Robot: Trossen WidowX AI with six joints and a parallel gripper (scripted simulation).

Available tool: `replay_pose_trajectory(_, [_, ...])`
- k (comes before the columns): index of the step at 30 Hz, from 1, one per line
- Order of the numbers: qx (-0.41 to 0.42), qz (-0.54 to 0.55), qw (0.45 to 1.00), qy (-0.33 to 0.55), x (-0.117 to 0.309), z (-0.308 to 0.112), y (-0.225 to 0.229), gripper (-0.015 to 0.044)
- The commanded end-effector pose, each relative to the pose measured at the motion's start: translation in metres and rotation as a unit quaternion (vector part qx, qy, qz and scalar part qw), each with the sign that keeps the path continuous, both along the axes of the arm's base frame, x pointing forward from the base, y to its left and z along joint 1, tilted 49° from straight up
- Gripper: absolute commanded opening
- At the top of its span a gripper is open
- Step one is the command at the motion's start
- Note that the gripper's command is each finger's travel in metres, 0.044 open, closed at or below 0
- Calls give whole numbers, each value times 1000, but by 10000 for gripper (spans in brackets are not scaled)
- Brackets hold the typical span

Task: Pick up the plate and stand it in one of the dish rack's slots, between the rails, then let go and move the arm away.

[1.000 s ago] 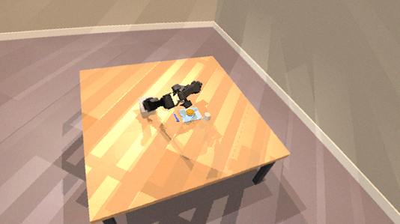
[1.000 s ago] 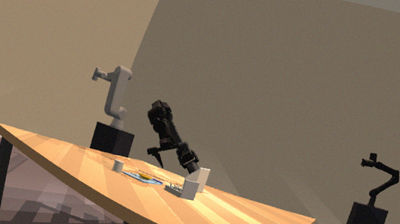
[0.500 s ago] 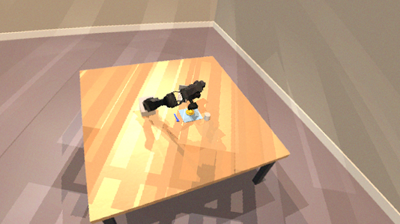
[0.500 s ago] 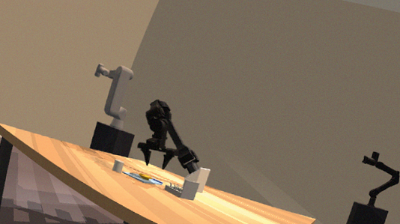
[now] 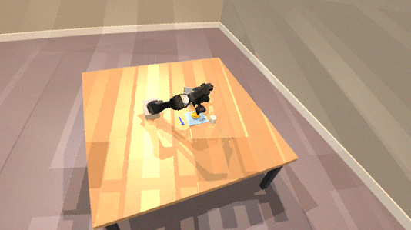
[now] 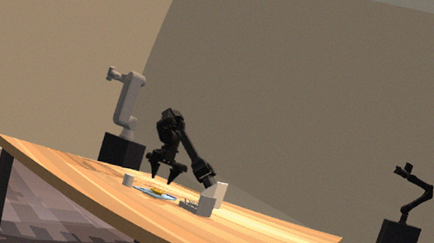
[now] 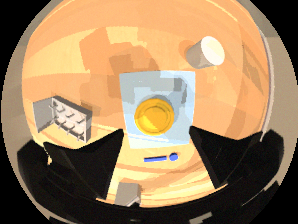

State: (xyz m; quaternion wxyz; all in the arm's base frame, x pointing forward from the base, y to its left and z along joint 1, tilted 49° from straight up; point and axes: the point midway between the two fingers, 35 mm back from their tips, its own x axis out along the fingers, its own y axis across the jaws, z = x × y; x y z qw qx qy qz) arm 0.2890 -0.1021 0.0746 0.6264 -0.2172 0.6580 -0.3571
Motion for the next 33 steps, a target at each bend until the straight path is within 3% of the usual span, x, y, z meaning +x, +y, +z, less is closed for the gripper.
replay_pose_trajectory(1, [-2,1,1000,3,-1,-4,-4,400])
replay_pose_trajectory(32, [-4,1,1000,3,-8,-36,-39,400])
replay_pose_trajectory(33, [-4,1,1000,3,-8,-36,-39,374])
